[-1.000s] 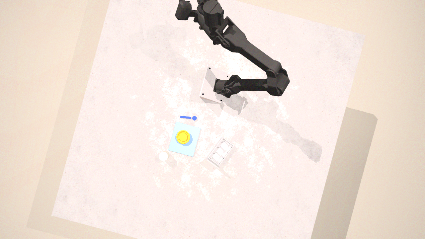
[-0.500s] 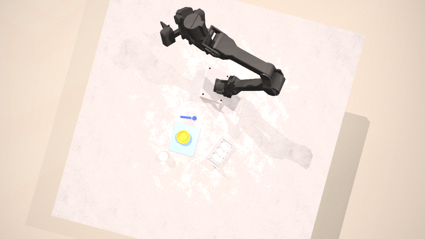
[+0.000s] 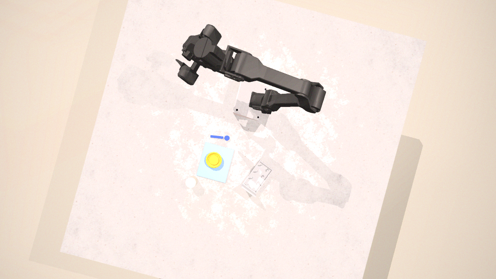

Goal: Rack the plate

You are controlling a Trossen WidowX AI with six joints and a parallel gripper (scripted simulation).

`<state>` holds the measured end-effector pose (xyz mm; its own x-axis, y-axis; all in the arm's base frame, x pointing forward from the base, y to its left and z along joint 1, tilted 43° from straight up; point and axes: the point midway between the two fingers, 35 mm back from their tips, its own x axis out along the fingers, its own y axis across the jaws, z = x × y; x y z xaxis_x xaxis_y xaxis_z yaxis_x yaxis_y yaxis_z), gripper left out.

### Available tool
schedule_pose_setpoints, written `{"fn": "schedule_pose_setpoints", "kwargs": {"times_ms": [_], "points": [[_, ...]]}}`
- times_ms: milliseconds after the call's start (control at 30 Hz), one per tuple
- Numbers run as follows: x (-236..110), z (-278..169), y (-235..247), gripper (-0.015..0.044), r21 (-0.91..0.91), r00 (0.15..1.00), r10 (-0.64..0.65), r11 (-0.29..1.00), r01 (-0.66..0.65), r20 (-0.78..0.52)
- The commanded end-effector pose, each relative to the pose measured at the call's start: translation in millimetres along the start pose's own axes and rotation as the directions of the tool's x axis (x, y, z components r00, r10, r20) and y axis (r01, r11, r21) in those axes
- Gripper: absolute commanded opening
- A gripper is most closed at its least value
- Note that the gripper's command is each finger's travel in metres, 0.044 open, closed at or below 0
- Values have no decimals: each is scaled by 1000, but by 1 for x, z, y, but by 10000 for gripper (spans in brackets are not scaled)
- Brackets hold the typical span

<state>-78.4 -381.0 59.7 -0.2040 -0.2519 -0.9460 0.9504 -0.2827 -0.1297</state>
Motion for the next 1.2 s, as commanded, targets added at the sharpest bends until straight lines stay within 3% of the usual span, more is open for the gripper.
{"fn": "schedule_pose_setpoints", "kwargs": {"times_ms": [0,533,1167], "points": [[1,-6,24,400,-112,998,47,992,-53,-50],[-9,-42,113,400,-489,956,169,830,-269,-239],[-40,-116,208,400,-720,806,217,365,-590,-551]]}}
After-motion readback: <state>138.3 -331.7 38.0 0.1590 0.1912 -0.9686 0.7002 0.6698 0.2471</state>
